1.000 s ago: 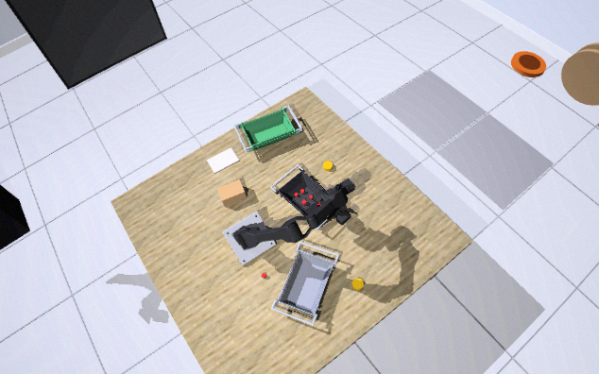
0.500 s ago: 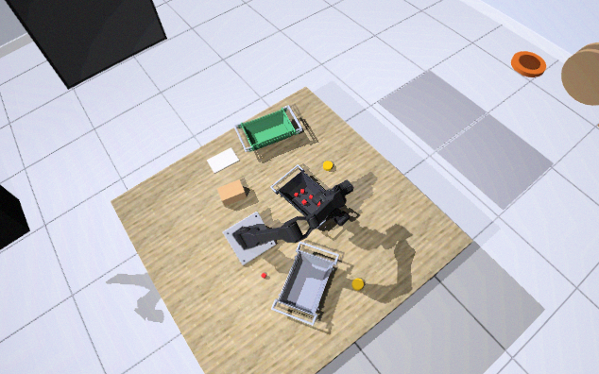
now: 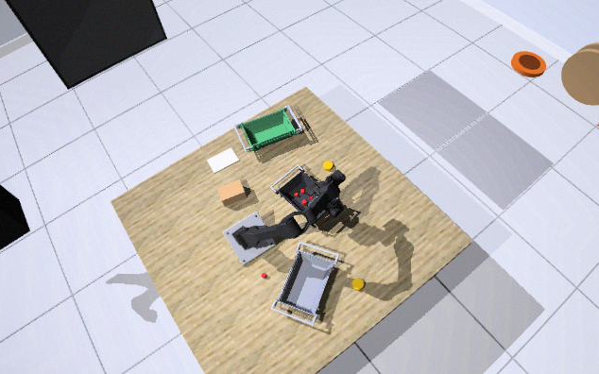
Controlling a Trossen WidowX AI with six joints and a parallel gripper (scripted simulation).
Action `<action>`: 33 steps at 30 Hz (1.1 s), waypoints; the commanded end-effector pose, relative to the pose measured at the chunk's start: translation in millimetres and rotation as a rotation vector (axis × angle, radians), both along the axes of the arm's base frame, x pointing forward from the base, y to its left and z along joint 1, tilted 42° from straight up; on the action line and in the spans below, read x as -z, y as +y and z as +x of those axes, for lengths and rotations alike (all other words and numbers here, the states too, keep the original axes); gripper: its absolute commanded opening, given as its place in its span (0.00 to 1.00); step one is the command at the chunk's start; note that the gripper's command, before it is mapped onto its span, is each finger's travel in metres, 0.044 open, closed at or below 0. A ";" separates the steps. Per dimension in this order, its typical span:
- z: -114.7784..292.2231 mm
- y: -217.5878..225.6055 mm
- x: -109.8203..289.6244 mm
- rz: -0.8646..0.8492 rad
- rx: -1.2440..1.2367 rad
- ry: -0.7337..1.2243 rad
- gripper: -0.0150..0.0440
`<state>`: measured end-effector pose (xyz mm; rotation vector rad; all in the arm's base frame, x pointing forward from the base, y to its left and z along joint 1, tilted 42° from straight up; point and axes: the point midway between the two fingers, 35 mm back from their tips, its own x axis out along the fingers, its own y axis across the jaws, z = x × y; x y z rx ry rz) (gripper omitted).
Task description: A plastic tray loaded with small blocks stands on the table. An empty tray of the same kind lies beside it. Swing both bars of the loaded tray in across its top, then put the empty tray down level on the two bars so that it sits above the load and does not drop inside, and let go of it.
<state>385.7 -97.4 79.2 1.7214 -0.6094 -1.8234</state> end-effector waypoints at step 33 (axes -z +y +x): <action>-3.8 28.8 5.2 0.023 -0.036 0.002 0.40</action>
